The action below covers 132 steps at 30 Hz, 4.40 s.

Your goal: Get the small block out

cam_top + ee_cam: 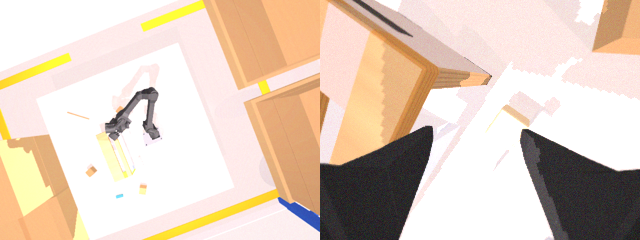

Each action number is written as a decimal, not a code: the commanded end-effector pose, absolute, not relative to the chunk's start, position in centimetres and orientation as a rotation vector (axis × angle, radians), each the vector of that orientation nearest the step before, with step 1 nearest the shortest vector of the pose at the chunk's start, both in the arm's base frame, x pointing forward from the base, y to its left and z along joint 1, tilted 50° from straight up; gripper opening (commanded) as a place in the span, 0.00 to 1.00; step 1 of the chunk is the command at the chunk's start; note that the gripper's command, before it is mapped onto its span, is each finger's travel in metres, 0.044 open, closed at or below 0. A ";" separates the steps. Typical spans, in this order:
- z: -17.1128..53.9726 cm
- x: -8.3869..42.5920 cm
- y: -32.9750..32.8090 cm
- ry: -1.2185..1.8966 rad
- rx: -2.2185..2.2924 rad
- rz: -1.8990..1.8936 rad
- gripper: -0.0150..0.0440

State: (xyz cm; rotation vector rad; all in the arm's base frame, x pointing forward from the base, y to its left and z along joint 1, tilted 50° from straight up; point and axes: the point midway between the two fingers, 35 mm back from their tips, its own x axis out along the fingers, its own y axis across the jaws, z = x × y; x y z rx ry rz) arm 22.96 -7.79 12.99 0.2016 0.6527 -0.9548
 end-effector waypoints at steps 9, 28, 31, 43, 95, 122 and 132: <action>11.3 22.6 -9.2 -0.109 1.404 -1.257 0.74; 11.0 22.8 -9.6 -0.583 1.989 -1.249 0.74; 11.0 22.8 -9.6 -0.583 1.989 -1.249 0.74; 11.0 22.8 -9.6 -0.583 1.989 -1.249 0.74; 6.8 22.7 -13.9 -0.585 1.987 -1.248 0.30; 11.4 23.1 -8.5 -0.500 1.906 -1.235 0.25; 11.3 23.0 -8.0 -0.249 1.582 -1.253 0.25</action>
